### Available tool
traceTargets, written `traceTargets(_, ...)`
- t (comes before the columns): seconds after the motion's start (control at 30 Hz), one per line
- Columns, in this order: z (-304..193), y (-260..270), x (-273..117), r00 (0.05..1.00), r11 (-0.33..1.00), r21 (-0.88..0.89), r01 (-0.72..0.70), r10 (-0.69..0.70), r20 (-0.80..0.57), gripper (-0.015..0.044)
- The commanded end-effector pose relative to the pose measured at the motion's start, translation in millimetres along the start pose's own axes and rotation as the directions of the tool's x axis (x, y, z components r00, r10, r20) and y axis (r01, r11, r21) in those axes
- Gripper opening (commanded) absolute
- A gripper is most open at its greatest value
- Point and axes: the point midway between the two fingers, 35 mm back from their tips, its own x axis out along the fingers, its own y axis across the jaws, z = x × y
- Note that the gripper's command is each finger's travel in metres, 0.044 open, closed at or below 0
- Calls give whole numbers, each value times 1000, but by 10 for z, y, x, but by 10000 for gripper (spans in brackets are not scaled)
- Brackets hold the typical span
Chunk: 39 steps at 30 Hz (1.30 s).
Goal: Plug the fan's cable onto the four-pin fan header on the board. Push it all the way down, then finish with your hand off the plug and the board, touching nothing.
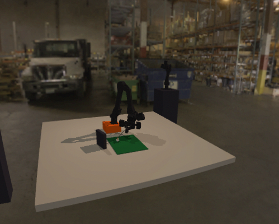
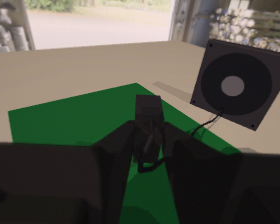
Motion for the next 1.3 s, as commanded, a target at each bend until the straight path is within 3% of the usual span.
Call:
traceTargets(0.0, -42, 0, 6, 1000, 1000, -2, 2, -2, 4, 0)
traceTargets(1.27, -345, 2, 68, 1000, 1000, -3, 2, -2, 4, 0)
